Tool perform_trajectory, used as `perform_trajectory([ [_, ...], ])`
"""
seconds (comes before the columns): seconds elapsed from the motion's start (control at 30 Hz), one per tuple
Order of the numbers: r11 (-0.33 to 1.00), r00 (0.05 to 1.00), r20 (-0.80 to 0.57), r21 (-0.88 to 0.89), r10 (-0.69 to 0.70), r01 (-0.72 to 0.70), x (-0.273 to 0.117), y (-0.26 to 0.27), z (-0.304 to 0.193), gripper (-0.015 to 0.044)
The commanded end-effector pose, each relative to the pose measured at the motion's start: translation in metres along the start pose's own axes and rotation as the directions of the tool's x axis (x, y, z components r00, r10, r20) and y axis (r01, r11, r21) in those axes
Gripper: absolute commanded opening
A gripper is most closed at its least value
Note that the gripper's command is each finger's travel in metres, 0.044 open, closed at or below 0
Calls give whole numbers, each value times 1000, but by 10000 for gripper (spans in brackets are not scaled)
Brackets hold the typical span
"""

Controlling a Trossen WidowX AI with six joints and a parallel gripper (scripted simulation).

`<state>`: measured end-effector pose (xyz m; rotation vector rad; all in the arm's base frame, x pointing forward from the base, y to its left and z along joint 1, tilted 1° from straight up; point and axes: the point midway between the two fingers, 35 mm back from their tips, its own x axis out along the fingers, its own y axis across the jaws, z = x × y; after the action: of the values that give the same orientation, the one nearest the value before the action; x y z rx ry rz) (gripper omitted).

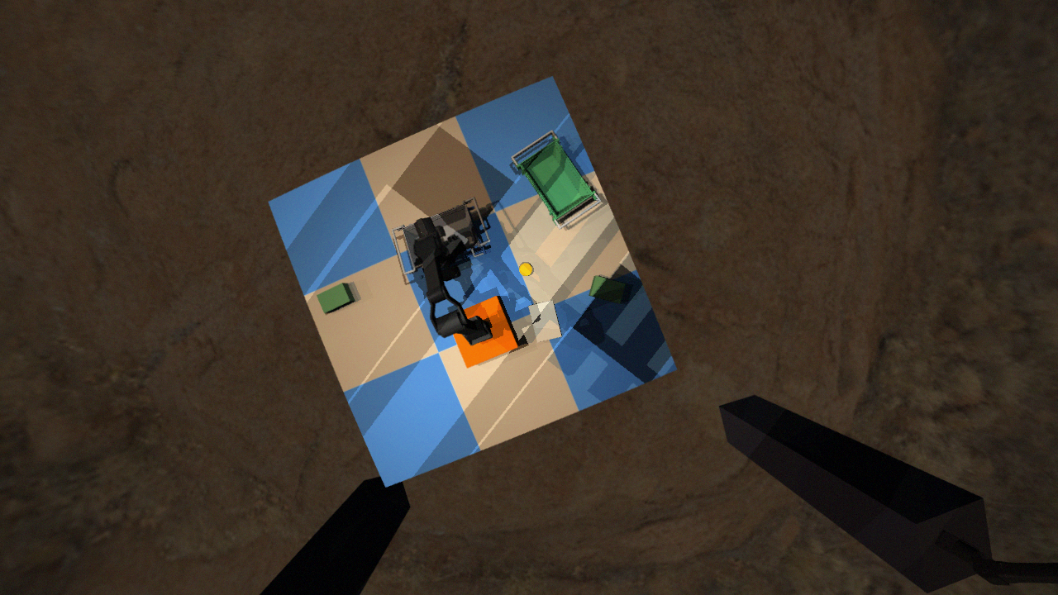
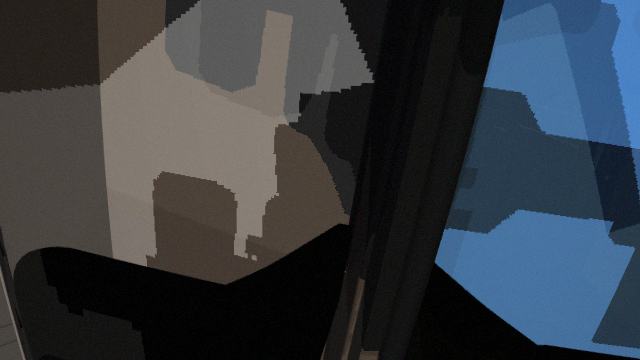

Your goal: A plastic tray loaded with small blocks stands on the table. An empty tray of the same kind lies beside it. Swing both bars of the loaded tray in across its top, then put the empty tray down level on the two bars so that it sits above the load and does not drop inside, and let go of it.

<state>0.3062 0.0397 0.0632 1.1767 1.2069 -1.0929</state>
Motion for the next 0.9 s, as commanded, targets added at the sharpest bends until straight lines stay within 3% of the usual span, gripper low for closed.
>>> perform_trajectory([
  [0.0, 1000, 1000, 0, 4, -17, 17, 4, -4, 0, 0],
  [0.87, 1000, 1000, 0, 4, -17, 17, 15, -8, 0, 0],
])
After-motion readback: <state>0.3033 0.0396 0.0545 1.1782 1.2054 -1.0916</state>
